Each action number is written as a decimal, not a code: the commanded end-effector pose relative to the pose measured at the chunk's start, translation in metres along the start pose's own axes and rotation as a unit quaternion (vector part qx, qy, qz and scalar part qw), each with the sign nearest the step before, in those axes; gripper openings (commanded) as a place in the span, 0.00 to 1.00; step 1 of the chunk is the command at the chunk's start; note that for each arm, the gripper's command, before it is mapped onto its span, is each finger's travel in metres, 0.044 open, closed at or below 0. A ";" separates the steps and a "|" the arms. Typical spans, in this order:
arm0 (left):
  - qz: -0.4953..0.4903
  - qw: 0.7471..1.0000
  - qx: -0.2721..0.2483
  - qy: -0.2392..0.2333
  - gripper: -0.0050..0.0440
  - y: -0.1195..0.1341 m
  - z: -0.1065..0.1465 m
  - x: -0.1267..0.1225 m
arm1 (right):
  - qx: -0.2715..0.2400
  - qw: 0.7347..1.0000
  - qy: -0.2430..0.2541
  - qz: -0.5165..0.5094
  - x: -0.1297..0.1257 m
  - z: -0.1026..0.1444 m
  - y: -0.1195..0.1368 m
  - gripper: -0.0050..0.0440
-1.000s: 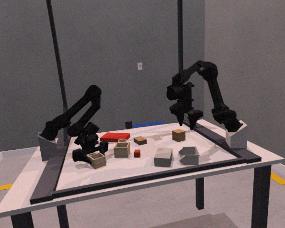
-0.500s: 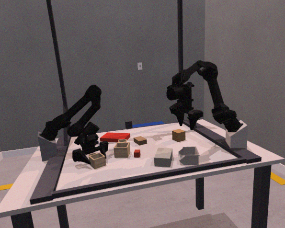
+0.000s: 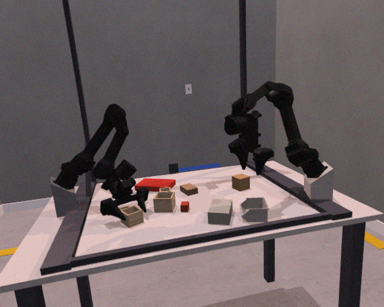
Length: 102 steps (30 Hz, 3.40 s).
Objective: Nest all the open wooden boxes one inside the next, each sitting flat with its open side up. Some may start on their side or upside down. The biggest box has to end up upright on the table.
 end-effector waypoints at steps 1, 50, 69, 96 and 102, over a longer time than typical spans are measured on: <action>-0.004 1.000 -0.007 -0.001 0.92 0.000 0.003 -0.001 | 0.015 1.000 -0.006 -0.009 0.006 -0.001 -0.013 0.92; -0.004 1.000 -0.007 -0.001 0.92 0.000 0.003 -0.001 | 0.379 0.925 0.022 -0.003 0.001 -0.001 -0.085 0.92; -0.004 1.000 -0.007 -0.001 0.92 0.000 0.003 -0.001 | 0.520 0.854 0.025 -0.006 0.001 -0.009 -0.114 0.92; -0.004 1.000 -0.007 -0.001 0.92 0.000 0.003 -0.001 | 0.520 0.854 0.027 -0.006 0.002 -0.007 -0.113 0.92; -0.003 1.000 -0.006 -0.002 0.92 -0.001 0.003 -0.001 | 0.522 0.853 0.028 -0.007 0.001 -0.006 -0.111 0.92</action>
Point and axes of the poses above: on each arm, the point midway between the two fingers, 35 mm back from their tips, its own z axis back along the fingers, its own x axis across the jaws, y = z × x, the point moved 5 cm from there along z, back along the fingers, and after that the axes turned 2 degrees about -z, right-handed, at the moved point
